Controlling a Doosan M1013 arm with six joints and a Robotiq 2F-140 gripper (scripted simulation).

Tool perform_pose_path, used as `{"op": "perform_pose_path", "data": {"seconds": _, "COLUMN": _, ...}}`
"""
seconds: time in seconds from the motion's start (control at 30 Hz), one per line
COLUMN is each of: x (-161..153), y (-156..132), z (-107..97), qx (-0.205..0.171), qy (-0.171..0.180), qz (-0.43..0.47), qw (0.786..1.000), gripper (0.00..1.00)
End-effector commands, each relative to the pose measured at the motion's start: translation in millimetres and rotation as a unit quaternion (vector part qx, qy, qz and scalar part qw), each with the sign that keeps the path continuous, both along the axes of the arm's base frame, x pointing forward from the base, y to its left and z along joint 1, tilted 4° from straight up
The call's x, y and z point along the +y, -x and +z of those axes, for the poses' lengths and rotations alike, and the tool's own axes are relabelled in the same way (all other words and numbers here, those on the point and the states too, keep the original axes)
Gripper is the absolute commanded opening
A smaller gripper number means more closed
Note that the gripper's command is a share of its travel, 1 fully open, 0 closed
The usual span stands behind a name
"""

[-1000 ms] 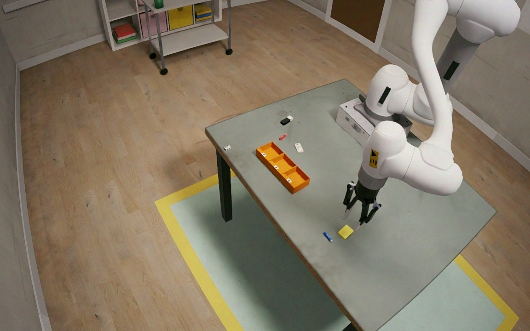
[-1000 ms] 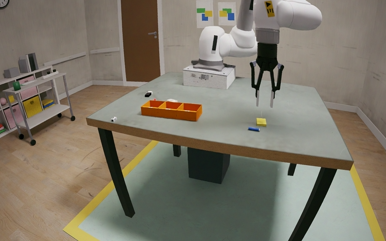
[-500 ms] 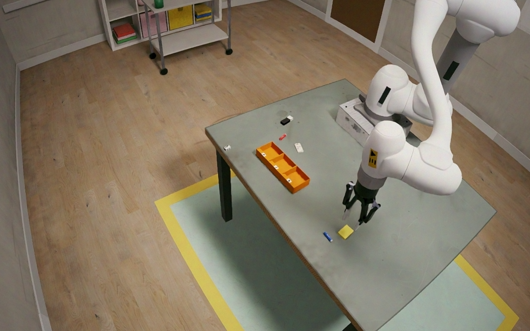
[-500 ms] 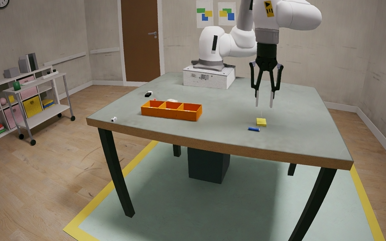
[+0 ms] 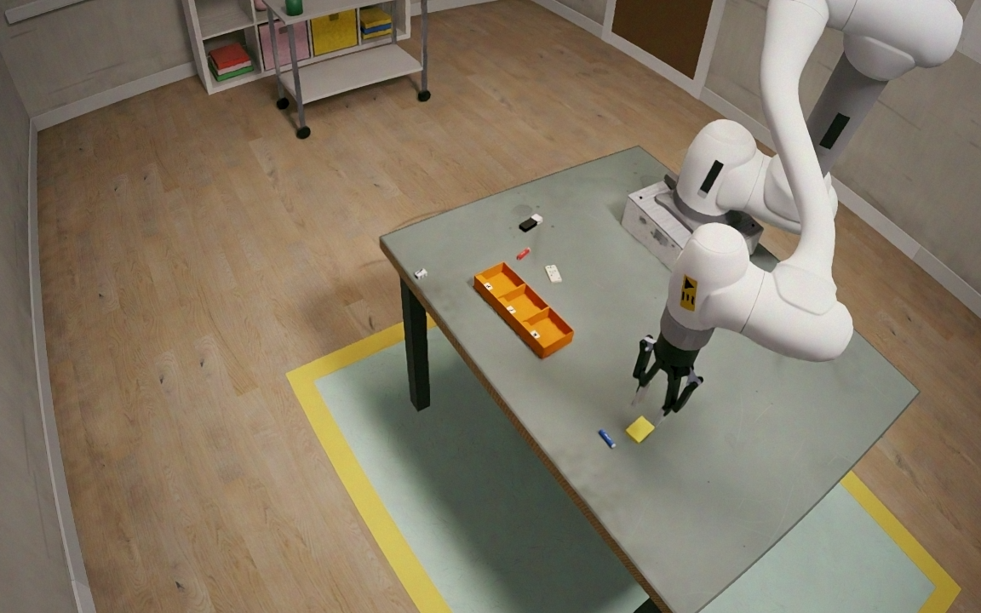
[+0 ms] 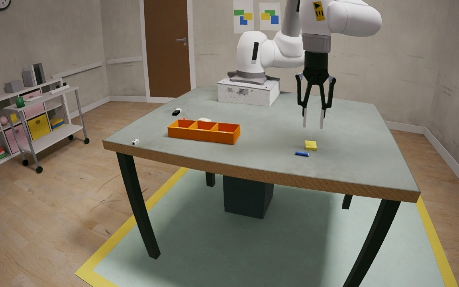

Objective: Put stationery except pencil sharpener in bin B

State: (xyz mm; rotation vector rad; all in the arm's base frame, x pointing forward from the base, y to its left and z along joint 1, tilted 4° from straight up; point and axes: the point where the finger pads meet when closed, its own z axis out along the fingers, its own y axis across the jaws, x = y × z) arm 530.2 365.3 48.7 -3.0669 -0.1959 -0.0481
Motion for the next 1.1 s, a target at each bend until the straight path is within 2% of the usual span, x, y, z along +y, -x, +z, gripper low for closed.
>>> {"op": "perform_pose_path", "data": {"seconds": 0.0, "x": -4.0, "y": -1.6, "z": -0.4, "qx": -0.004, "qy": 0.001, "qz": 0.003, "qw": 1.0, "gripper": 0.4}}
{"op": "perform_pose_path", "data": {"seconds": 0.07, "x": -4.0, "y": -1.6, "z": -0.4, "qx": -0.004, "qy": 0.001, "qz": 0.003, "qw": 1.0, "gripper": 0.4}}
{"op": "perform_pose_path", "data": {"seconds": 0.3, "x": -2.0, "y": -2.5, "z": -28.3, "qx": -0.004, "qy": 0.001, "qz": 0.003, "qw": 1.0, "gripper": 0.4}}
{"op": "perform_pose_path", "data": {"seconds": 0.37, "x": -2.0, "y": -2.5, "z": -28.3, "qx": -0.004, "qy": 0.001, "qz": 0.003, "qw": 1.0, "gripper": 0.4}}
{"op": "perform_pose_path", "data": {"seconds": 0.63, "x": 1.4, "y": -2.6, "z": -58.2, "qx": -0.004, "qy": 0.001, "qz": 0.003, "qw": 1.0, "gripper": 0.4}}
{"op": "perform_pose_path", "data": {"seconds": 1.07, "x": 4.2, "y": -0.8, "z": -58.0, "qx": -0.004, "qy": 0.001, "qz": 0.003, "qw": 1.0, "gripper": 0.4}}
